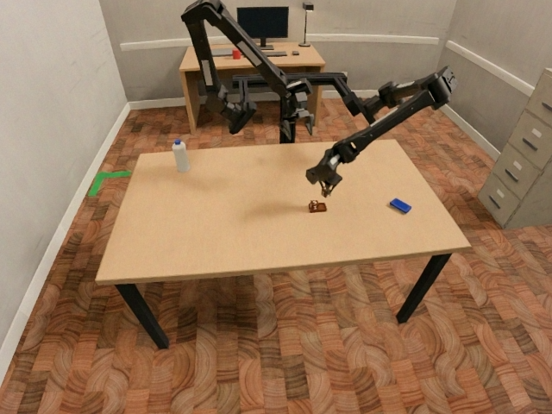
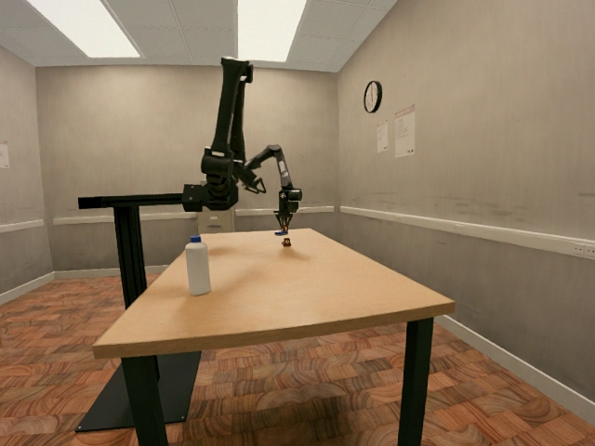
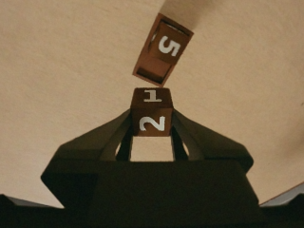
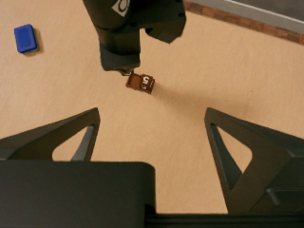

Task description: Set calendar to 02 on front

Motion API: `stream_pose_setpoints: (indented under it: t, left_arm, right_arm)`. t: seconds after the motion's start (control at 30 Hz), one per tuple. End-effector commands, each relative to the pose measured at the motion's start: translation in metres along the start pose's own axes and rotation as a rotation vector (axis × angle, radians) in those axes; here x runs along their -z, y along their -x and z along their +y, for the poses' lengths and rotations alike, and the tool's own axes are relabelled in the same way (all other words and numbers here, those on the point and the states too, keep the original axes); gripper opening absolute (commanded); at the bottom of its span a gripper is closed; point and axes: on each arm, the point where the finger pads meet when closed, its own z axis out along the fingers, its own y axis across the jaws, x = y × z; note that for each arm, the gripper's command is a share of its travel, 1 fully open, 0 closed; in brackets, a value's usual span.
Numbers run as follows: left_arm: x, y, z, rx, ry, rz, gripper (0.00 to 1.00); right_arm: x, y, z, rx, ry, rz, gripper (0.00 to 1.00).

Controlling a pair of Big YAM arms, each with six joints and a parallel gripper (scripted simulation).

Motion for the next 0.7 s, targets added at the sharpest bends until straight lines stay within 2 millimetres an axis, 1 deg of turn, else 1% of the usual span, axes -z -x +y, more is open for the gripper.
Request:
stream_pose_setpoints:
  t: [0.0, 0.17, 0.23, 0.4, 0.5, 0.53, 0.6, 0.67]
  left_arm:
    - [0.005, 0.006, 0.0, -0.254, 0.02, -0.023, 0.26]
    - [0.005, 0.006, 0.0, -0.429, 0.023, -0.022, 0.26]
    - [0.006, 0.006, 0.002, -0.459, 0.024, -0.023, 0.26]
    - [0.006, 0.006, 0.002, -0.473, 0.024, -0.023, 0.26]
    - [0.006, 0.006, 0.002, -0.443, 0.024, -0.024, 0.26]
    - [0.004, 0.006, 0.001, -0.455, 0.021, -0.022, 0.26]
    - [-0.007, 0.002, -0.002, -0.456, 0.0, -0.013, 0.26]
    - [-0.012, 0.002, -0.002, -0.46, -0.002, -0.012, 0.26]
  right_arm:
    - [0.0, 0.01, 0.009, -0.032, 0.007, -0.01, 1.0]
    - [0.0, 0.01, 0.009, -0.032, 0.007, -0.01, 1.0]
    - [0.0, 0.01, 0.009, -0.032, 0.007, -0.01, 1.0]
    - [0.0, 0.01, 0.009, -0.032, 0.007, -0.01, 1.0]
    - [0.0, 0.01, 0.009, -0.032, 0.007, -0.01, 1.0]
    - [0.0, 0.01, 0.009, -0.032, 0.007, -0.01, 1.0]
    - [0.0, 0.01, 0.009, -0.032, 0.007, -0.01, 1.0]
    - [0.0, 0.01, 0.009, -0.032, 0.007, -0.01, 1.0]
